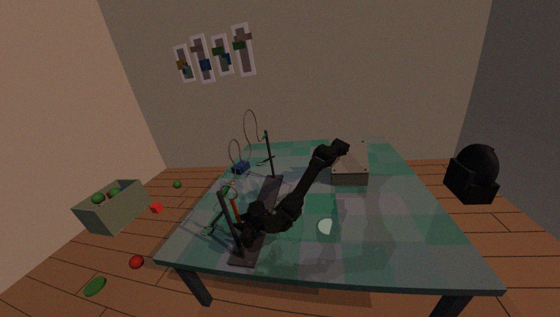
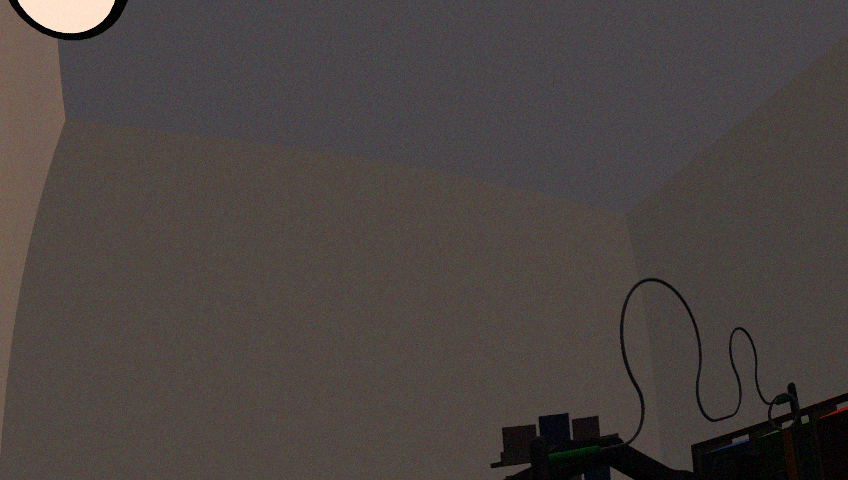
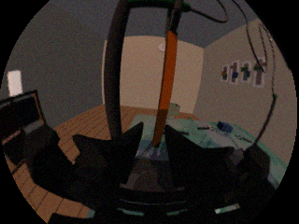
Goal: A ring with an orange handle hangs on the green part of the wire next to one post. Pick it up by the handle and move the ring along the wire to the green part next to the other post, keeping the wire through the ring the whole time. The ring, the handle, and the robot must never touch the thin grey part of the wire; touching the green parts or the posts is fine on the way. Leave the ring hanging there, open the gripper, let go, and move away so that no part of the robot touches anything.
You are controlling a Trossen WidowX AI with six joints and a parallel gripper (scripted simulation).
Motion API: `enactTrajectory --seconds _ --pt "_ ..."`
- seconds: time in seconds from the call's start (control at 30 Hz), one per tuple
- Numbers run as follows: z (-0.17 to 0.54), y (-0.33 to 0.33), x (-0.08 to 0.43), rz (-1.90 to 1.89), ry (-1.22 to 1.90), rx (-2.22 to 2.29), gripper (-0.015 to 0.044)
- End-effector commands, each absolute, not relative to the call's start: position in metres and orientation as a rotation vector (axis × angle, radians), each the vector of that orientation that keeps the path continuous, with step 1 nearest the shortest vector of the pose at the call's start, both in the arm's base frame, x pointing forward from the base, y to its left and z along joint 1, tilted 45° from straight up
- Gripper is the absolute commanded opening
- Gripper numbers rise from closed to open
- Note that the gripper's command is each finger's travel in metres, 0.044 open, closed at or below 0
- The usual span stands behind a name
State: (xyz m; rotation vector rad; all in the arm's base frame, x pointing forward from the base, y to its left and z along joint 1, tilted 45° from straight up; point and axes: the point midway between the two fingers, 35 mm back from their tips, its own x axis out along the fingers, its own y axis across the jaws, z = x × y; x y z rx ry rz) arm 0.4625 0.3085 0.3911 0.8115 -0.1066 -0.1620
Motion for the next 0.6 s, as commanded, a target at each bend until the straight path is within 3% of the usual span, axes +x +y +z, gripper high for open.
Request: enactTrajectory --seconds 0.0,0.57 --pt "0.3908 0.3053 0.4712 -0.163 -0.108 0.815 0.016" --pt "0.3906 0.3031 0.4782 -0.163 -0.108 0.815 0.016"
